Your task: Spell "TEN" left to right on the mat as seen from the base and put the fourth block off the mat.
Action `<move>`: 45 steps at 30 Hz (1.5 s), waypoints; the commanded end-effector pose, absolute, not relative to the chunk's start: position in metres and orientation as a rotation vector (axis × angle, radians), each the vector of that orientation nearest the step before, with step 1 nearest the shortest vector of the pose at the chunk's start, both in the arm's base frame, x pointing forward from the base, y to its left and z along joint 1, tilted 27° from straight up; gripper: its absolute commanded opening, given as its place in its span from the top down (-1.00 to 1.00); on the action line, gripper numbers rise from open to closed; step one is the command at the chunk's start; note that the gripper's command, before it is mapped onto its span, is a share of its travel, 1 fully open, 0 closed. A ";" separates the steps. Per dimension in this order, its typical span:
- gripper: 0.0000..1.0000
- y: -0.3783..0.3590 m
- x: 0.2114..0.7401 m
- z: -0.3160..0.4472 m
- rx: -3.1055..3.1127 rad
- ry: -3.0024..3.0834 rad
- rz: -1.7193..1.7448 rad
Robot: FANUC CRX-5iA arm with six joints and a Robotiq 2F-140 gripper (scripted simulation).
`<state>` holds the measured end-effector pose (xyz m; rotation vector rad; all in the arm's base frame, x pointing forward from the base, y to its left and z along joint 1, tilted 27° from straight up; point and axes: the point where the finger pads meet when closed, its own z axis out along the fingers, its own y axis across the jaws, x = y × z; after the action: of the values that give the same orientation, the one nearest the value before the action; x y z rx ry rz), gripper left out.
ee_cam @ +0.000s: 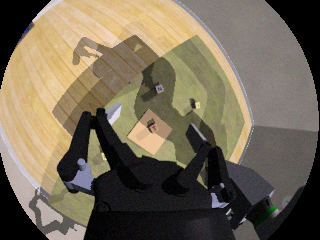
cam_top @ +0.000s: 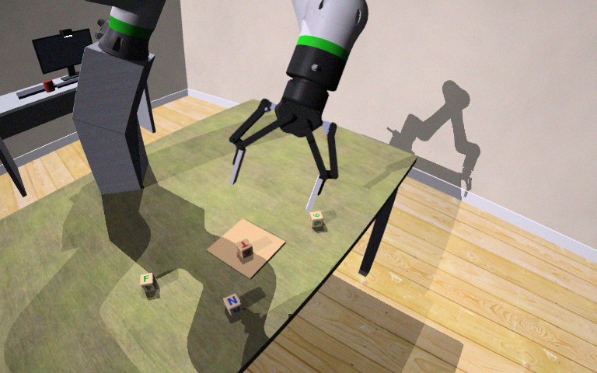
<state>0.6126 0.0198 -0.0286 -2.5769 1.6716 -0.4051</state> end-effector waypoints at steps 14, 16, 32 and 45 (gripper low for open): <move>-1.00 0.006 0.601 0.062 -2.891 1.266 -0.295; -1.00 0.004 0.595 0.083 -2.948 1.159 -0.268; -1.00 0.001 0.559 0.173 -3.116 0.647 -0.135; -1.00 0.000 0.518 0.246 -3.152 0.180 -0.033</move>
<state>0.5335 0.0004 0.2195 -3.1532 0.3502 -0.0879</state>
